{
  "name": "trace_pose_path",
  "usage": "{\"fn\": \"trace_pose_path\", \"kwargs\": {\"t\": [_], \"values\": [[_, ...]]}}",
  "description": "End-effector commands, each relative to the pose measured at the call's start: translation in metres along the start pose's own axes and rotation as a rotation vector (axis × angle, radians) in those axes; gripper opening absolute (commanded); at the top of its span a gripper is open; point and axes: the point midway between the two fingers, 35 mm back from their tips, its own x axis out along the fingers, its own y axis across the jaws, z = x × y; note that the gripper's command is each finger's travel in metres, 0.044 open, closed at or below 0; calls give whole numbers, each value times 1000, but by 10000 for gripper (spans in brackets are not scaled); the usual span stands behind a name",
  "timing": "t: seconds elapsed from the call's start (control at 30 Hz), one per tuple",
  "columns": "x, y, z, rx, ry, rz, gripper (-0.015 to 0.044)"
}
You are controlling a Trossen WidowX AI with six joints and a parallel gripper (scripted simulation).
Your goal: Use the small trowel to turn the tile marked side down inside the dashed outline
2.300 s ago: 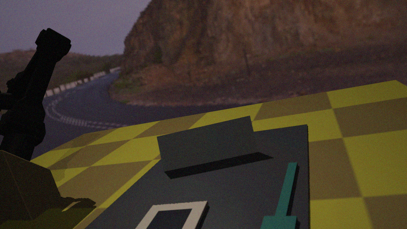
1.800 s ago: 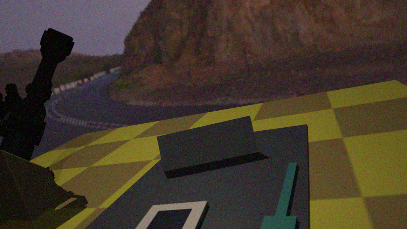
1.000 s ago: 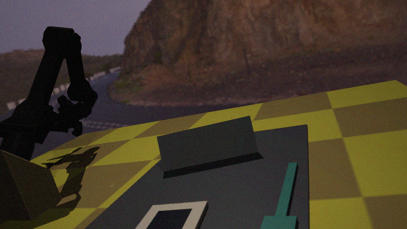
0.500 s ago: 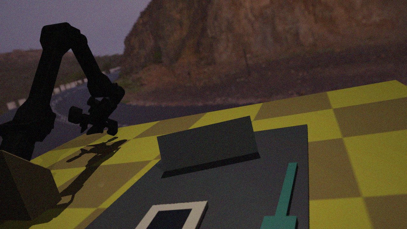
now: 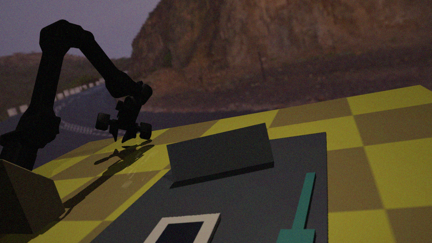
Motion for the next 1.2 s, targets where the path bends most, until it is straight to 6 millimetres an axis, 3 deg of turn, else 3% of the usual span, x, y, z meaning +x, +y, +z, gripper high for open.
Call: {"fn": "trace_pose_path", "kwargs": {"t": [0.0, 0.23, 0.67, 1.17], "values": [[-19, -21, -6, 39, 14, -84, 100], [-56, -61, -13, 60, 18, -229, 100], [-110, -97, -48, 318, 85, -428, 100], [-198, -121, -124, 727, 144, -648, 100]]}}
